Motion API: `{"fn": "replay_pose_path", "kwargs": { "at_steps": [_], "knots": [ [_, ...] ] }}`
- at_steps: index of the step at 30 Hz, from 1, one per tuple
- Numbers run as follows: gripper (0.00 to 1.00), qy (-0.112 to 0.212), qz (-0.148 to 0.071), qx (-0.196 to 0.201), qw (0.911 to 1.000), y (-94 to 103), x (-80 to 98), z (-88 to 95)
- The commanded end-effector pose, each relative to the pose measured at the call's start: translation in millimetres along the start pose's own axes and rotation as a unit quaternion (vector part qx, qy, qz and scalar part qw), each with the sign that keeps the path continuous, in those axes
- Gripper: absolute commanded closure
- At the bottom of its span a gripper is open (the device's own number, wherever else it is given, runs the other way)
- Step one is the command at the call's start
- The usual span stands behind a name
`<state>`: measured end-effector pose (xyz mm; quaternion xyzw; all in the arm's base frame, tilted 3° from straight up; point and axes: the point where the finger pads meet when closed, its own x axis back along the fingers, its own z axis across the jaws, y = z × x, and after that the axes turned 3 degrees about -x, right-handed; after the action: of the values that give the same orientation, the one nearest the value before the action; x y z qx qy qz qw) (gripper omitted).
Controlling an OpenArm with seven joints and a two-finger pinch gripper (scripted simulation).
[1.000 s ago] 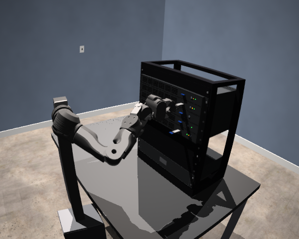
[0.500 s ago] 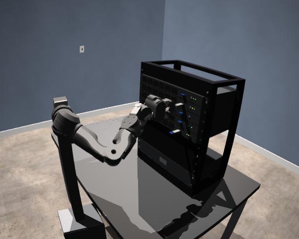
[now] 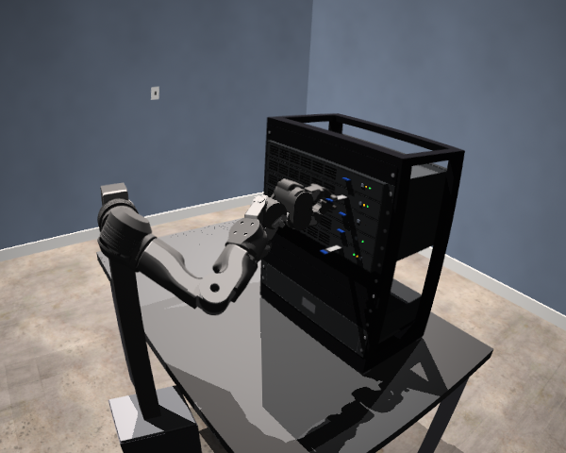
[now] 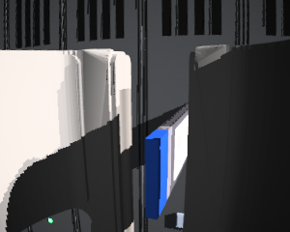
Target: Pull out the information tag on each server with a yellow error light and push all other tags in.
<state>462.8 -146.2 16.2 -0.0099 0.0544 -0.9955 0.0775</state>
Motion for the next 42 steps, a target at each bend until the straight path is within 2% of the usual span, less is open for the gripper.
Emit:
{"fn": "replay_pose_path", "kwargs": {
  "at_steps": [1, 18, 23, 29, 33, 35, 38, 40, 42],
  "knots": [
    [0.90, 0.003, 0.000, -0.001, 1.0000, 0.5, 0.6, 2.4],
    [0.90, 0.003, 0.000, -0.001, 1.0000, 0.5, 0.6, 2.4],
    [0.90, 0.004, 0.000, -0.001, 1.0000, 0.2, 5.8, 2.8],
    [0.90, 0.004, 0.000, -0.001, 1.0000, 1.7, 45.4, 1.8],
    [0.90, 0.003, -0.001, -0.001, 1.0000, 2.8, 50.0, 1.1],
    [0.90, 0.003, -0.001, -0.001, 1.0000, 2.8, 49.9, 4.6],
    [0.90, 0.002, -0.001, -0.001, 1.0000, 2.5, 49.8, 19.0],
    [0.90, 0.002, -0.001, -0.001, 1.0000, 2.5, 49.8, 19.0],
    [0.90, 0.002, -0.001, -0.001, 1.0000, 2.2, 49.8, 30.6]
  ]
}}
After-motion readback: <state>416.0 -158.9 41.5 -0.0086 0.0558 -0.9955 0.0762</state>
